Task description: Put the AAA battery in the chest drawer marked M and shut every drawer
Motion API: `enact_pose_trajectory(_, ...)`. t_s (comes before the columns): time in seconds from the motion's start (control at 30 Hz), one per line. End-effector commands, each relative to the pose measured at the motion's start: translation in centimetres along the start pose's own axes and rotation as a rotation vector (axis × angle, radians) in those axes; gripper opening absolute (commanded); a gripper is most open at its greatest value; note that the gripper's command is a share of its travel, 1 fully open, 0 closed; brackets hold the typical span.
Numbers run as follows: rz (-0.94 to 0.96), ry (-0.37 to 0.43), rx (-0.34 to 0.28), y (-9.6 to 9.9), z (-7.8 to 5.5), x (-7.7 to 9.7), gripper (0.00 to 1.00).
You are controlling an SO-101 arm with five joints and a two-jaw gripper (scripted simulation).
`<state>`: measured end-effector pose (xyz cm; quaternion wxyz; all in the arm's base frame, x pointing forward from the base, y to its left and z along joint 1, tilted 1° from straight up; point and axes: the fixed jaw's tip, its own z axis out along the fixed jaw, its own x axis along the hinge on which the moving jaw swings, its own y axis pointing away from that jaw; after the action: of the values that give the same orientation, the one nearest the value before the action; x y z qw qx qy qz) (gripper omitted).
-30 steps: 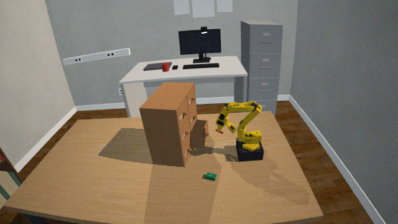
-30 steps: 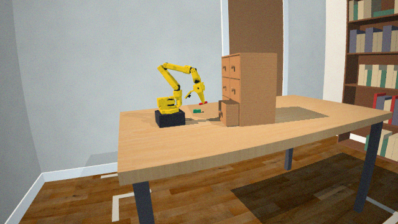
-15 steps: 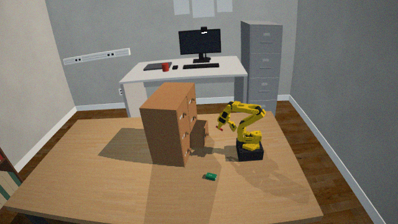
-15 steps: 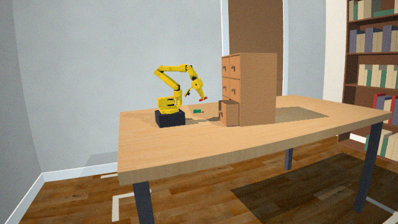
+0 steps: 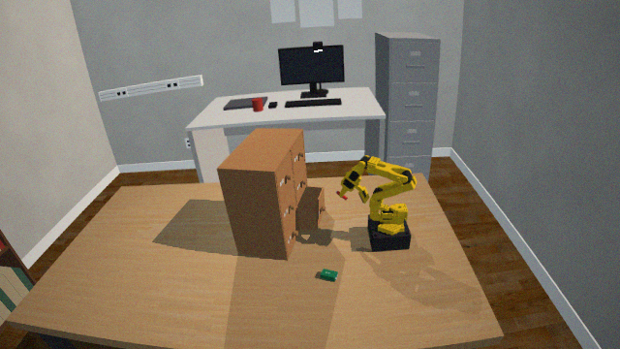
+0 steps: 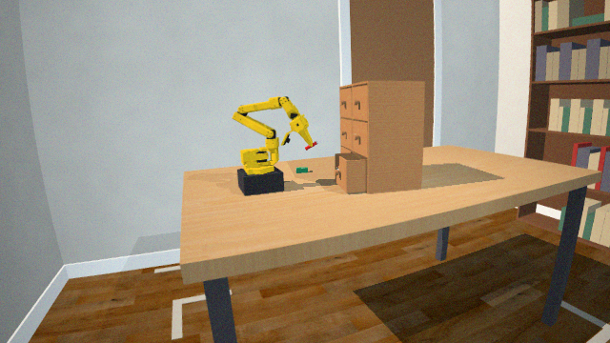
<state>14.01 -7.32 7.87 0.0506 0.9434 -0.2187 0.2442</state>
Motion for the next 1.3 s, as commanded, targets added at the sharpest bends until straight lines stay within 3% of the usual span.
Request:
enact_pose_trajectory(0.0, -0.015, 0.010, 0.005, -0.1, -0.2, -0.2, 0.00)
enact_pose_trajectory(0.5, -0.015, 0.010, 0.003, -0.1, 1.0, 2.0, 0.00)
enact_pose_trajectory(0.67, -0.015, 0.010, 0.003, -0.1, 1.0, 2.0, 0.00)
enact_pose_trajectory(1.07, -0.015, 0.010, 0.002, -0.1, 2.3, 4.2, 0.00)
enact_pose_trajectory(1.27, -0.015, 0.010, 0.002, -0.1, 2.3, 4.2, 0.00)
